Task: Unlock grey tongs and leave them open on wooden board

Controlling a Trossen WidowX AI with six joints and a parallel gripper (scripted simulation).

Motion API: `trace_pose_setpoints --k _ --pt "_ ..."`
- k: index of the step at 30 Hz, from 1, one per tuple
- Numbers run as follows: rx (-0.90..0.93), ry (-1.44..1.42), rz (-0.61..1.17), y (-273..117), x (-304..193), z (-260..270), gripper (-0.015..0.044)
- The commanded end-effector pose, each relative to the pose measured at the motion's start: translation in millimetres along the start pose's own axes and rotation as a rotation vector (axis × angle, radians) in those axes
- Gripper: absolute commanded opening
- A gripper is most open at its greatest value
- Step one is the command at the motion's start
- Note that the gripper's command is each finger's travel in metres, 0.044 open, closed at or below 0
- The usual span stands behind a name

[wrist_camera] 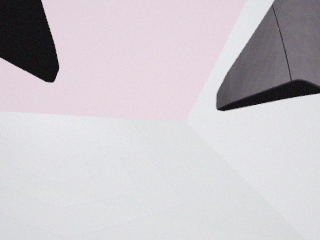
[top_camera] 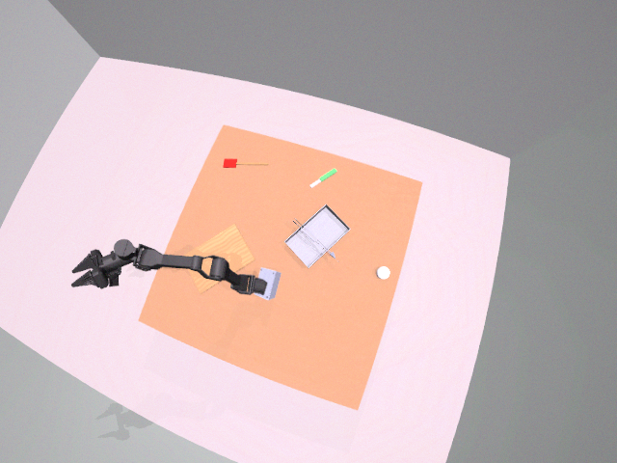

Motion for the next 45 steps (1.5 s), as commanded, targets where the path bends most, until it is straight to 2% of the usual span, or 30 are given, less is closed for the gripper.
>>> trace_pose_setpoints --k 1,13,24,36,45 --pt "0.115 0.044 -0.09 3.8 30.6 31.9 0.044" --pt "0.432 0.1 -0.233 -13.2 86.3 118.2 0.044" --pt "0.834 0.16 -0.348 -84.1 123.9 217.9 0.044" --pt "1.35 0.23 -0.352 -226.2 121.8 306.4 0.044" --pt "1.74 0.318 -0.268 -358.6 92.6 325.7 0.044"
Point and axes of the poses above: the point midway between the two fingers, 35 mm back from their tips, its own y axis out along the fingers, its own z axis across the jaws, x = y × z, the point moved 6 cm from there along -y, back along the fingers, and after that the axes turned 11 degrees about -y, right-handed, at the moved point
